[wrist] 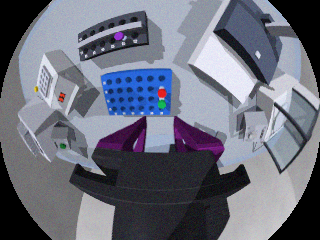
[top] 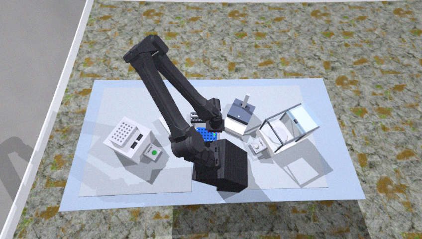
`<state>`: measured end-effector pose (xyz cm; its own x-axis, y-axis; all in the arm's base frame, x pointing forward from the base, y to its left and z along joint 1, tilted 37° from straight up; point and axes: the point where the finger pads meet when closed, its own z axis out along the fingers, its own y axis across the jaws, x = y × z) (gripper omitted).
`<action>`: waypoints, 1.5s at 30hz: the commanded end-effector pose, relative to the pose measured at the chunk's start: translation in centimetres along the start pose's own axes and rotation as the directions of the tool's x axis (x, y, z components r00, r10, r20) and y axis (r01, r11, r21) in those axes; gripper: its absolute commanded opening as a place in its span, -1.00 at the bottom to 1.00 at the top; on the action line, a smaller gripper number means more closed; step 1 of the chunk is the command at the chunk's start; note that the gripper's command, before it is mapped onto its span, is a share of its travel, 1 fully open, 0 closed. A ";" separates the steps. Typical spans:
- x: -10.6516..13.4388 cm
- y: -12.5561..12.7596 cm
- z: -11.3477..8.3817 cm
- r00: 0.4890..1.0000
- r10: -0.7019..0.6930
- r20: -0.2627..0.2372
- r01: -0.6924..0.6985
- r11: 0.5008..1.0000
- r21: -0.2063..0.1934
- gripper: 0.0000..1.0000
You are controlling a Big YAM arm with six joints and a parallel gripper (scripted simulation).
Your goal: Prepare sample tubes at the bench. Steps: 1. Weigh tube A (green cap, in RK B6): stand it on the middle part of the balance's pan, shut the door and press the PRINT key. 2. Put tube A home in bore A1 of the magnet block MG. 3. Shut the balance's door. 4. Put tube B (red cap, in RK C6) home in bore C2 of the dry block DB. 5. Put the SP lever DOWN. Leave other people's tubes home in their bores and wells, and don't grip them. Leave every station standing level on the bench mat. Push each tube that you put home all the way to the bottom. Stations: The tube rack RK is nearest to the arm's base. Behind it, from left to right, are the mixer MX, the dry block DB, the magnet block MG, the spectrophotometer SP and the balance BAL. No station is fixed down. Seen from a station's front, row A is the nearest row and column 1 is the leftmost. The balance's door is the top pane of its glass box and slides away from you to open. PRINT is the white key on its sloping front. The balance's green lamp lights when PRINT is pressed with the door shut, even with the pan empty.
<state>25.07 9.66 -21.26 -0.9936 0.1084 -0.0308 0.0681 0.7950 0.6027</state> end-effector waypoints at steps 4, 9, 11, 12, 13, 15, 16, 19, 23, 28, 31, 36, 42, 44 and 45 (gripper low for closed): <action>0.4 0.0 -0.2 1.000 -0.001 -0.005 0.001 1.000 0.000 -0.28; 0.2 0.1 0.8 1.000 -0.008 -0.008 0.008 1.000 -0.001 -0.28; 0.2 0.0 1.0 1.000 -0.008 -0.008 0.008 1.000 0.000 -0.28; 0.2 0.0 1.0 1.000 -0.008 -0.008 0.008 1.000 0.000 -0.28; 0.2 0.0 1.2 1.000 -0.007 -0.008 0.007 1.000 0.000 -0.28; 0.2 0.0 1.5 1.000 -0.008 -0.008 0.008 1.000 0.001 -0.28; 0.2 0.0 1.7 1.000 -0.008 -0.008 0.008 1.000 0.001 -0.28; 0.2 0.0 2.2 1.000 -0.007 -0.008 0.008 1.000 0.002 -0.28; 0.3 0.0 2.8 1.000 -0.007 -0.008 0.007 1.000 0.002 -0.28; 0.3 0.0 3.5 1.000 -0.007 -0.008 0.007 1.000 0.002 -0.28; 0.3 0.0 3.8 1.000 -0.007 -0.008 0.007 1.000 0.001 -0.28; 0.9 0.0 4.0 1.000 -0.001 -0.016 0.002 1.000 0.002 -0.28; 0.3 0.0 4.4 1.000 -0.007 -0.008 0.007 1.000 0.001 -0.28; 0.3 0.0 4.5 1.000 -0.007 -0.008 0.007 1.000 0.001 -0.28; 0.3 0.0 4.5 1.000 -0.007 -0.008 0.007 1.000 0.001 -0.28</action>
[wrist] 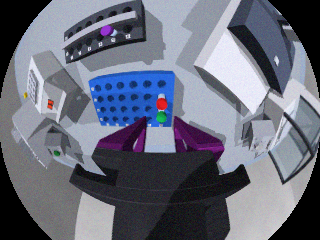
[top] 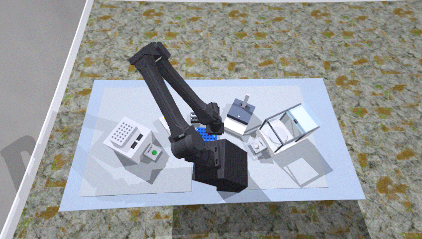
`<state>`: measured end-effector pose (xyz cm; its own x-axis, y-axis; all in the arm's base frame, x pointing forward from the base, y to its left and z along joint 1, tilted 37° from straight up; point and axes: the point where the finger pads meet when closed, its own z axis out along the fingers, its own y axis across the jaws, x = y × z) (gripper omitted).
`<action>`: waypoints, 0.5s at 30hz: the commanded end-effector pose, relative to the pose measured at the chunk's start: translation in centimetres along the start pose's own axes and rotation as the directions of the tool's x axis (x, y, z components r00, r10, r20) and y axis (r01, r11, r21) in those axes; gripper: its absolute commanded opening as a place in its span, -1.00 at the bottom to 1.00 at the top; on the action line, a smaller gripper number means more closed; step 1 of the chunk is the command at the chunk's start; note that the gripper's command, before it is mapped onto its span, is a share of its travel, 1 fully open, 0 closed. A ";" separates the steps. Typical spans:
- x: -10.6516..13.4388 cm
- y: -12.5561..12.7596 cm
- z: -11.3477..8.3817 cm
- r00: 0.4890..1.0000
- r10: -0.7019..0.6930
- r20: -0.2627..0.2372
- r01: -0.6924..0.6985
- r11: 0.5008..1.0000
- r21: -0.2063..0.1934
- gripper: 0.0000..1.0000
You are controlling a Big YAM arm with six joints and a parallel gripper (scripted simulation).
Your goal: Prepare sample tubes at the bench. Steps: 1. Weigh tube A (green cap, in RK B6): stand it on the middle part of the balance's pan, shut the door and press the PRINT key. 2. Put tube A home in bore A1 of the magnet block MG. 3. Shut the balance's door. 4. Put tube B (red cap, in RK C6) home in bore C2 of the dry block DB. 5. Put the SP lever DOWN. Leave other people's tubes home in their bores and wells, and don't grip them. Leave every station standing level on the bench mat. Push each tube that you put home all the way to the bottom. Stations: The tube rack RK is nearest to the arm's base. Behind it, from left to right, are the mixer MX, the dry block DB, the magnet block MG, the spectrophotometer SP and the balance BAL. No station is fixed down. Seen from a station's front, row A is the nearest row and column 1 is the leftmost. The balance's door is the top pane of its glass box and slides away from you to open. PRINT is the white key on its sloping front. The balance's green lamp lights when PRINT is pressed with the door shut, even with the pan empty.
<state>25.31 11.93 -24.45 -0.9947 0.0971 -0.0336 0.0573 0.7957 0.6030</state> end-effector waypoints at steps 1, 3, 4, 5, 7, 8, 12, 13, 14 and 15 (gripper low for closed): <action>0.2 0.1 0.6 1.000 0.004 -0.004 -0.004 1.000 0.001 -0.28; 0.7 0.1 0.5 1.000 0.009 -0.011 -0.009 1.000 0.003 -0.28; 0.5 0.1 0.6 1.000 0.007 -0.008 -0.007 1.000 0.003 -0.28; 0.3 0.1 0.7 1.000 0.005 -0.006 -0.005 1.000 0.002 -0.28; 0.2 0.1 0.9 1.000 0.004 -0.004 -0.004 1.000 0.001 -0.28; 0.2 0.1 0.9 1.000 0.004 -0.004 -0.004 1.000 0.002 -0.28; 0.4 0.1 1.1 1.000 0.006 -0.006 -0.005 1.000 0.002 -0.28; 0.3 0.1 1.1 1.000 0.005 -0.005 -0.005 1.000 0.002 -0.28; 0.2 0.1 1.2 1.000 0.004 -0.004 -0.004 1.000 0.001 -0.28; 0.2 0.1 1.3 1.000 0.004 -0.004 -0.004 1.000 0.001 -0.28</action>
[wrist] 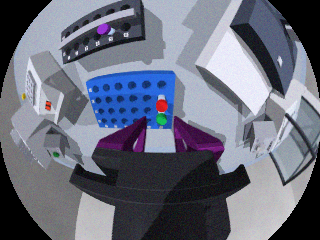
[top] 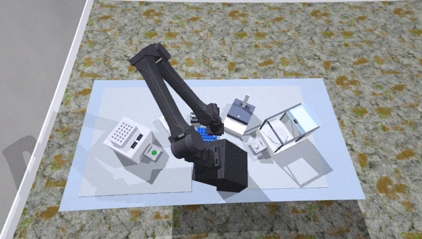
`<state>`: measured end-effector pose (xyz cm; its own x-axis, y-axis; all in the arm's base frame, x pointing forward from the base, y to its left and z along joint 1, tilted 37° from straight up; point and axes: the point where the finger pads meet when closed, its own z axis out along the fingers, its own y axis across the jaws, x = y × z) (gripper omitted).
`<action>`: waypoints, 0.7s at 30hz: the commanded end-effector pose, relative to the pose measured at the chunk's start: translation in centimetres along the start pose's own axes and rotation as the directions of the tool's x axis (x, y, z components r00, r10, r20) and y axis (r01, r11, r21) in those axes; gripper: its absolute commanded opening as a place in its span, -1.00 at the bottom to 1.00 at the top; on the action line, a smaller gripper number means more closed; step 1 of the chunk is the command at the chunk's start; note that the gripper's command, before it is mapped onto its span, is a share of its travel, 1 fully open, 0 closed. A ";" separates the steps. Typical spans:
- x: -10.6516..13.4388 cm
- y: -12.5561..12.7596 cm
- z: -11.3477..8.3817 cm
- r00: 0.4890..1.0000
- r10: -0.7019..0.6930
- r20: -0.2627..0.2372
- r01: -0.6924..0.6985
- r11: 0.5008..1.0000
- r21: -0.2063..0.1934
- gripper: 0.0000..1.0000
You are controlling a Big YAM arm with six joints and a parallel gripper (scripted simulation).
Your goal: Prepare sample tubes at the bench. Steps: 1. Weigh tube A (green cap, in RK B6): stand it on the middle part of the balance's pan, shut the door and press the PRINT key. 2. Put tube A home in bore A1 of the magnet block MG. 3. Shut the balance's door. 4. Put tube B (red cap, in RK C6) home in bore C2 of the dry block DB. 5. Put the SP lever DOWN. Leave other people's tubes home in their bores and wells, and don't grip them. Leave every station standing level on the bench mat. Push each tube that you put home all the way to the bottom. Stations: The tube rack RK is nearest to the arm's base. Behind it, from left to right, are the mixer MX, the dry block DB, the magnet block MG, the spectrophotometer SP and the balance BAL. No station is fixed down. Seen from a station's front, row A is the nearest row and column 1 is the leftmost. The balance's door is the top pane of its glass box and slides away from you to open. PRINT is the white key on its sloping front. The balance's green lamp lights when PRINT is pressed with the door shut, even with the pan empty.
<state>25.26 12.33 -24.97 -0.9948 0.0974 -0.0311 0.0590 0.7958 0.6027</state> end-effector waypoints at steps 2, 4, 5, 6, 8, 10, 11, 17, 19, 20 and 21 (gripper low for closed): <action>0.1 0.1 0.7 1.000 0.002 -0.002 -0.002 1.000 0.001 -0.28; 0.6 0.1 0.6 1.000 0.007 -0.010 -0.007 1.000 0.003 -0.28; 0.5 0.1 0.7 1.000 0.006 -0.007 -0.006 1.000 0.002 -0.28; 0.3 0.1 0.8 1.000 0.004 -0.004 -0.004 1.000 0.001 -0.28; 0.1 0.1 0.9 1.000 0.002 -0.002 -0.002 1.000 0.001 -0.28; 0.1 0.1 1.0 1.000 0.002 -0.002 -0.002 1.000 0.001 -0.28; 0.2 0.1 1.0 1.000 0.003 -0.004 -0.003 1.000 0.001 -0.28; 0.1 0.1 1.4 1.000 0.002 -0.002 -0.002 1.000 0.001 -0.28; 0.2 0.1 1.4 1.000 0.002 -0.003 -0.002 1.000 0.001 -0.28; 0.2 0.1 1.4 1.000 0.002 -0.003 -0.002 1.000 0.001 -0.28; 0.6 0.1 1.3 1.000 0.007 -0.009 -0.007 1.000 0.003 -0.28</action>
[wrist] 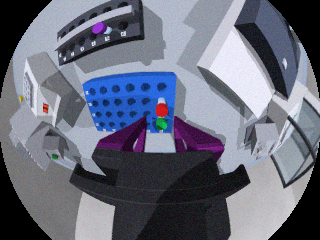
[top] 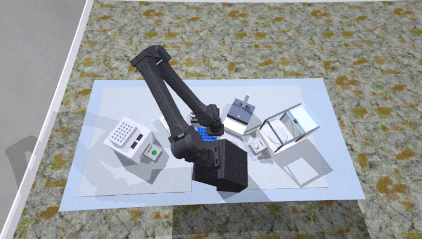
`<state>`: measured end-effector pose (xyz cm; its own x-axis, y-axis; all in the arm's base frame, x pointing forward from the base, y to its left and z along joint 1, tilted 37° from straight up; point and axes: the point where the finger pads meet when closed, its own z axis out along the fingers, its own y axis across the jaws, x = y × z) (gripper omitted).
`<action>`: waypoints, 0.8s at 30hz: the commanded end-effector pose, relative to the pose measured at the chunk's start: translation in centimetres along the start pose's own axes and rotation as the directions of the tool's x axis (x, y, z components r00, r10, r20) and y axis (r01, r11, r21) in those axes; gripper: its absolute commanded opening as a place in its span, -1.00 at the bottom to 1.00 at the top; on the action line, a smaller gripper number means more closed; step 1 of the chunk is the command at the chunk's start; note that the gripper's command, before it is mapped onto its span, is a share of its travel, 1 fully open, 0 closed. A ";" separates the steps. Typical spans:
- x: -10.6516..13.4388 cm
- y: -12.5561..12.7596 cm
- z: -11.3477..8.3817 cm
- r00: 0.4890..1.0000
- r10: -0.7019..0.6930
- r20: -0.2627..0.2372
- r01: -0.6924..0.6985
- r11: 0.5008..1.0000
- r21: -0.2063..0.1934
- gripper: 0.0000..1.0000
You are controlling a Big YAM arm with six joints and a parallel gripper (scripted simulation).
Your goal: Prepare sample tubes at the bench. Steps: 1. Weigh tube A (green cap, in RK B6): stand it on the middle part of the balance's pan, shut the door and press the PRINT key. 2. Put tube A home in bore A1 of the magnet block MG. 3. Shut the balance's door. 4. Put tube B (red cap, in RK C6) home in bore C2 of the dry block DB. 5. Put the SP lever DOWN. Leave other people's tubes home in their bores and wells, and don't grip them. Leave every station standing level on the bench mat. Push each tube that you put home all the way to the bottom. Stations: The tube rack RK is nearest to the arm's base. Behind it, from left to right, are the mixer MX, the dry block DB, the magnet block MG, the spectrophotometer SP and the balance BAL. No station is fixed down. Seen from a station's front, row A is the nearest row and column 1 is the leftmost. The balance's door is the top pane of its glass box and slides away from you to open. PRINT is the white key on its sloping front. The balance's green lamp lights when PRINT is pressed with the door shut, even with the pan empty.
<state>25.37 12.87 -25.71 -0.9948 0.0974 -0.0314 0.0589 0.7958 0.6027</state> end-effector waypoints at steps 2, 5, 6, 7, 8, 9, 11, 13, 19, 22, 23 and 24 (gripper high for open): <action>0.3 0.1 0.6 1.000 0.003 -0.004 -0.003 1.000 0.001 -0.28; 0.2 0.2 0.6 1.000 0.001 -0.001 -0.001 1.000 0.000 -0.28; 0.1 0.2 0.5 1.000 0.000 0.001 0.000 1.000 0.000 -0.28; 0.0 0.3 0.5 1.000 0.000 0.001 0.000 1.000 0.000 -0.28; 0.4 0.1 -0.1 1.000 0.011 -0.002 -0.011 1.000 0.002 -0.28; 0.4 0.1 -0.1 1.000 0.011 -0.002 -0.011 1.000 0.002 -0.82; 0.4 0.1 -0.1 1.000 0.011 -0.002 -0.011 1.000 0.002 -0.82; 0.4 0.0 -0.1 1.000 0.011 -0.002 -0.011 1.000 0.002 -0.82; 0.4 0.0 -0.1 1.000 0.011 -0.002 -0.011 1.000 0.002 -0.82; 0.4 0.0 -0.1 1.000 0.011 -0.002 -0.011 1.000 0.002 -0.82; 0.4 0.0 -0.1 1.000 0.011 -0.002 -0.011 1.000 0.002 -0.82; 0.4 -0.1 -0.1 1.000 0.011 -0.002 -0.011 1.000 0.002 -0.82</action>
<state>25.30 12.95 -25.79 -0.9947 0.0988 -0.0294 0.0613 0.7960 0.6022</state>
